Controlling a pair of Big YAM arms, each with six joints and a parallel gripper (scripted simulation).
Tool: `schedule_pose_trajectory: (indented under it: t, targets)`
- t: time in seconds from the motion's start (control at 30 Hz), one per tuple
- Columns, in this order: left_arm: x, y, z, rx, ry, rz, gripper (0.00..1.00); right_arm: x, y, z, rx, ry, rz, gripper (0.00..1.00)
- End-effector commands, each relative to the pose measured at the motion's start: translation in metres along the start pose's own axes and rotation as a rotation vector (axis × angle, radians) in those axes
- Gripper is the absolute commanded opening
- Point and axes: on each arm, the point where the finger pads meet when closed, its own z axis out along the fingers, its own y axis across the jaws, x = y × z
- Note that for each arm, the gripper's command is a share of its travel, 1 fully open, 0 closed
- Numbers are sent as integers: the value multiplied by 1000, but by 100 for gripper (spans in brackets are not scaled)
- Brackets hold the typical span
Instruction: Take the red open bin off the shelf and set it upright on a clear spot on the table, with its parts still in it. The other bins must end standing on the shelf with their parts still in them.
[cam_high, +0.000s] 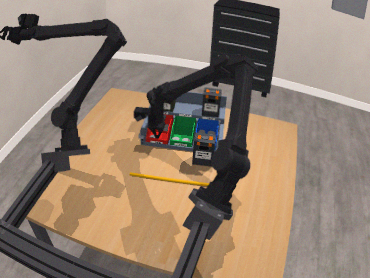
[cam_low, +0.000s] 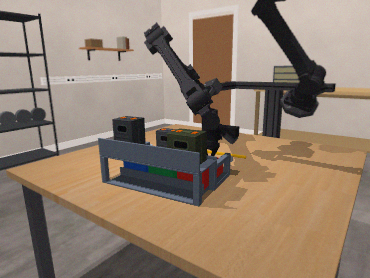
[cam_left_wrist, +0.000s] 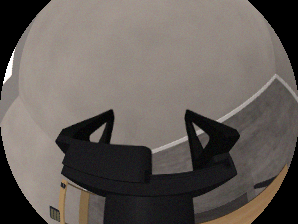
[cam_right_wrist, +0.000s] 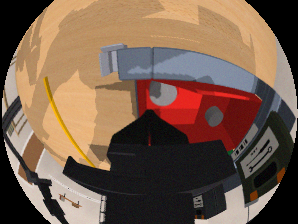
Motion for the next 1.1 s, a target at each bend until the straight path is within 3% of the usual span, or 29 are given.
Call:
schedule_pose_trajectory:
  t: [0.0, 0.63, 0.67, 0.77, 0.87, 0.97, 1.07]
  targets:
    - [-40, 5, -4, -8, -51, -5, 100, -13, 21, -7, -26, 0, -45, 0]
    - [-40, 5, -4, -8, -51, -5, 100, -13, 22, -7, -27, -1, -46, 0]
    - [-40, 5, -4, -8, -51, -5, 100, -8, -21, -8, 37, -26, 20, 90]
    - [-40, 5, -4, -8, -51, -5, 100, -8, 9, 3, -15, -2, -24, 90]
    - [-40, 5, -4, -8, -51, -5, 100, -8, 10, 4, -15, -1, -25, 90]
    - [-40, 5, -4, -8, -51, -5, 100, -3, -23, -22, 38, -27, 18, 90]
    - [-40, 5, -4, -8, -51, -5, 100, -3, -24, -22, 39, -27, 19, 90]
